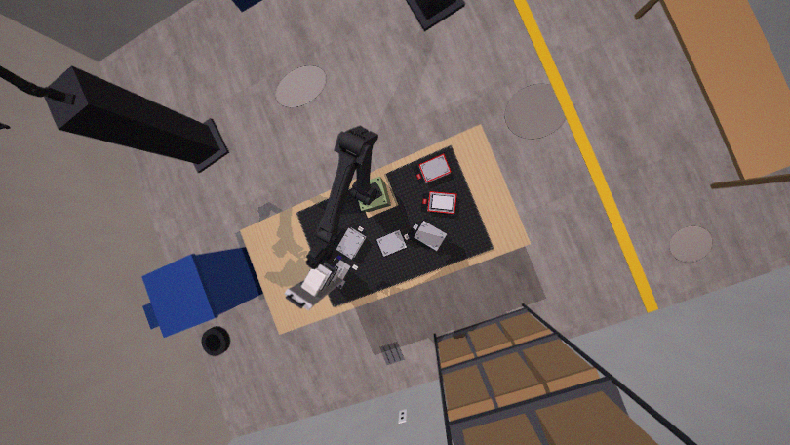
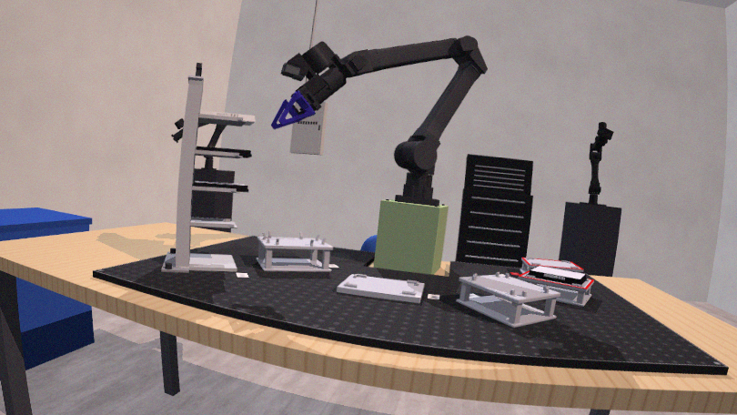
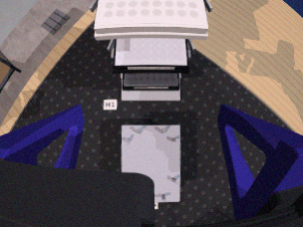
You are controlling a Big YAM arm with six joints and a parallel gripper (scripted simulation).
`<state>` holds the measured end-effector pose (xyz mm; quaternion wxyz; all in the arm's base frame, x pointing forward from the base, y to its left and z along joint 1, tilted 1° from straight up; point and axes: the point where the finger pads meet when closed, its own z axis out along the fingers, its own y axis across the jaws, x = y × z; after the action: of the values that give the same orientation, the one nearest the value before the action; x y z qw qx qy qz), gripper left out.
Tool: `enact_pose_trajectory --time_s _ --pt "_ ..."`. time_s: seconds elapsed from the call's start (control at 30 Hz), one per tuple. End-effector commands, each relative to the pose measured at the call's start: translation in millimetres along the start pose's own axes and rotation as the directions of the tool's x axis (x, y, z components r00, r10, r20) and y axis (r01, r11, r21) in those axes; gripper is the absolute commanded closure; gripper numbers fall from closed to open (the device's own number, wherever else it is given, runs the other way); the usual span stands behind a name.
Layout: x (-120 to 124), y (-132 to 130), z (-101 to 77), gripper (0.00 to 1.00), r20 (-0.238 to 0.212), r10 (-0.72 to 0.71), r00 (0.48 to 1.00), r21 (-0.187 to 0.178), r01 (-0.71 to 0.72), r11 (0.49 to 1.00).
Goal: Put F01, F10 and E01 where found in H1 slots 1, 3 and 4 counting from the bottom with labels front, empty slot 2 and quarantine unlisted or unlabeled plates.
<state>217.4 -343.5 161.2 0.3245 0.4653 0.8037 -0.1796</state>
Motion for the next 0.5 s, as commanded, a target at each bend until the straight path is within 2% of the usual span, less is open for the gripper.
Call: enact_pose_trajectory --time_s 0.0,0.43,0.47 --pt "-33.0 0.6 -9.3 0.0 0.067 0.001 0.998 -0.003 0.0 1.0" --pt "-33.0 0.6 -9.3 0.0 0.067 0.001 0.998 -0.003 0.0 1.0" --pt "-56.1 -1.2 -19.8 0.0 0.122 -0.003 0.992 -0.002 0.003 1.0"
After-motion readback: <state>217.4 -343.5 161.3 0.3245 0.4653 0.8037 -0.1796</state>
